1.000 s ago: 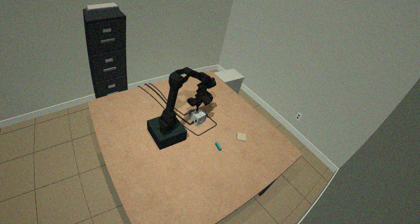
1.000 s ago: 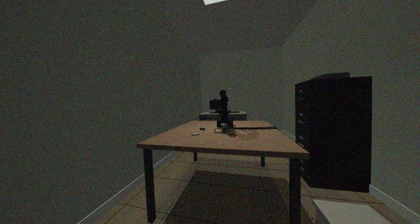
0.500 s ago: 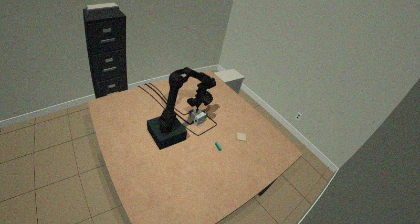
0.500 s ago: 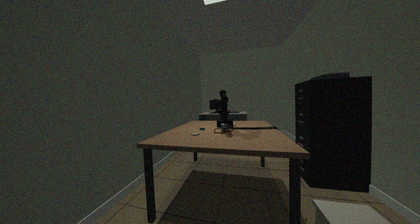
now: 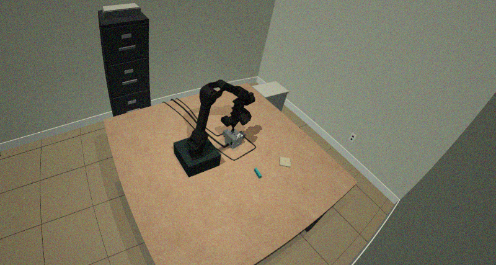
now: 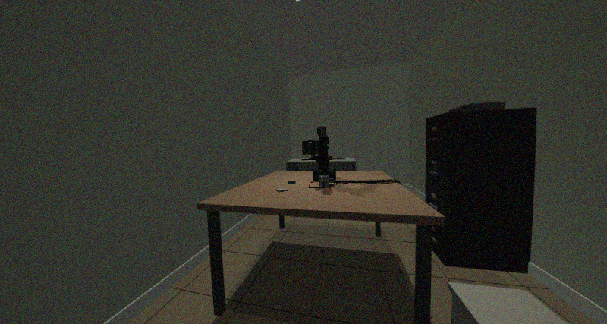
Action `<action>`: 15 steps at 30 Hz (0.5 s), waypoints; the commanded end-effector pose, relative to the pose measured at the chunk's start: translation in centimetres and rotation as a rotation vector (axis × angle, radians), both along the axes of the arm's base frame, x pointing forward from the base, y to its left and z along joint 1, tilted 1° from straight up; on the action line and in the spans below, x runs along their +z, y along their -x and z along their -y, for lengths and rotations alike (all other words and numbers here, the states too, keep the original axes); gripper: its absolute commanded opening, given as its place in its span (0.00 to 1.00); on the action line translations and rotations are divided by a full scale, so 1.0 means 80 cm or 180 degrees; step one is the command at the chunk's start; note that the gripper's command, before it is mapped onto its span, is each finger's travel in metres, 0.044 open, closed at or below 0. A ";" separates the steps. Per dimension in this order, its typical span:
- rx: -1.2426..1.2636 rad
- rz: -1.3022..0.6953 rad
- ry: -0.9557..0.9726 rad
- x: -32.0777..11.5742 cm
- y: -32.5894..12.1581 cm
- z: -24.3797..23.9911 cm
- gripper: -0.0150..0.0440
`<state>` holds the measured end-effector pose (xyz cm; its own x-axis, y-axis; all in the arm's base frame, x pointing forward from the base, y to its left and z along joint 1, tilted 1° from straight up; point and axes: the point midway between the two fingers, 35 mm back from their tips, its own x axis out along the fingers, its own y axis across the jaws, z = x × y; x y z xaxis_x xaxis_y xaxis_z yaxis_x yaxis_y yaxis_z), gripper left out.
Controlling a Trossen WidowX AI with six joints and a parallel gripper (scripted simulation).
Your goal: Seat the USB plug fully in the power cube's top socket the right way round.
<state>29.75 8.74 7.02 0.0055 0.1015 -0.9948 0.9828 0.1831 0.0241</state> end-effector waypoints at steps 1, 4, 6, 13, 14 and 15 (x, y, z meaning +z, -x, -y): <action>0.0016 0.0001 -0.0016 -0.001 0.000 -0.001 0.25; 0.0016 0.0001 -0.0016 -0.002 0.000 -0.001 0.25; 0.0016 0.0001 -0.0016 -0.002 0.000 -0.001 0.25; 0.0016 0.0001 -0.0016 -0.003 0.000 -0.001 0.25; 0.0016 0.0001 -0.0016 -0.003 0.000 -0.001 0.25; 0.0016 0.0001 -0.0016 -0.003 0.000 -0.001 0.25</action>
